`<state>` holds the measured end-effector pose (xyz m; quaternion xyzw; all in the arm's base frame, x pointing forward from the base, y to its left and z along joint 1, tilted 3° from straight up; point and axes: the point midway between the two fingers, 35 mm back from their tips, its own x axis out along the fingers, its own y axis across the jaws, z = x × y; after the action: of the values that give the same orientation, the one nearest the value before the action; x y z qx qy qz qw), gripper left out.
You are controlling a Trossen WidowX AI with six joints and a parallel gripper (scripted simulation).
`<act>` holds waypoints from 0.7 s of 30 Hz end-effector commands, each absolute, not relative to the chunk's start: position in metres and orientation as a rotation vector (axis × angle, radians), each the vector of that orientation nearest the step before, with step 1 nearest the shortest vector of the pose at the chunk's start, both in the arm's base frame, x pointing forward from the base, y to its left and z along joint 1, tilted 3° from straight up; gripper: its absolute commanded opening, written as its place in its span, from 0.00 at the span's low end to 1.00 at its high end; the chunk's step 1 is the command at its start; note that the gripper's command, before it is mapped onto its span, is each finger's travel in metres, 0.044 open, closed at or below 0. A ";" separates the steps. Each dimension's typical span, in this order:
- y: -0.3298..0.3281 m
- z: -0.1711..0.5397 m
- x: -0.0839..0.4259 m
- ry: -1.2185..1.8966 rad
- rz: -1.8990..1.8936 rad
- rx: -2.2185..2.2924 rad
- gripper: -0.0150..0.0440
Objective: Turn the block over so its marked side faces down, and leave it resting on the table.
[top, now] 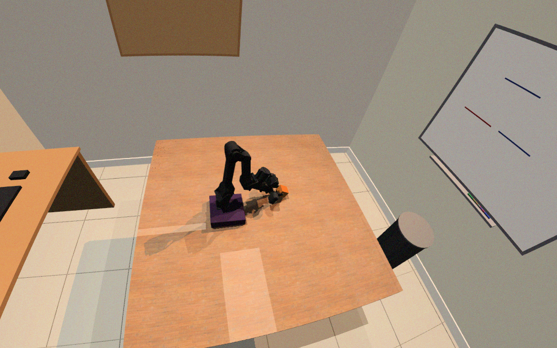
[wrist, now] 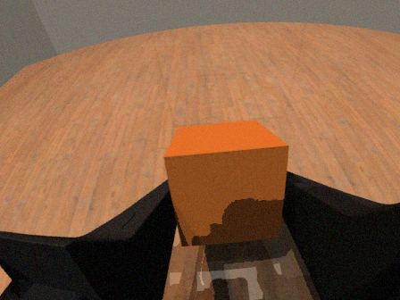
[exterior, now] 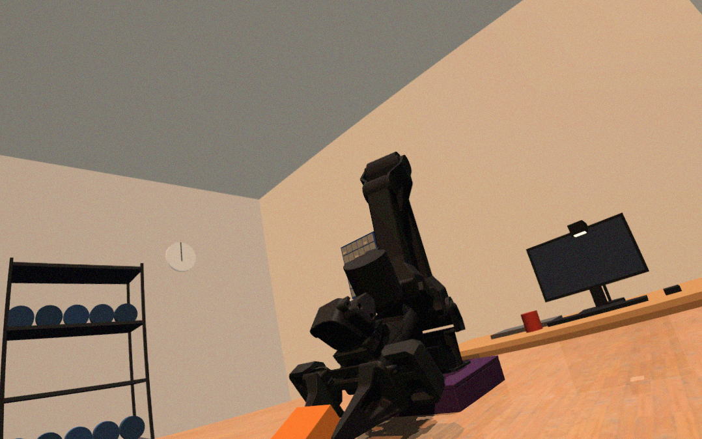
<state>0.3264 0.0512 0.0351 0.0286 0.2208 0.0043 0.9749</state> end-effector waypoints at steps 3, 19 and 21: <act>0.051 0.036 0.327 0.439 0.005 0.053 0.65; 0.051 0.036 0.327 0.439 0.005 0.053 1.00; 0.051 0.036 0.327 0.439 0.005 0.053 1.00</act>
<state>0.3269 0.0510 0.0360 0.0290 0.2184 0.0037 0.9754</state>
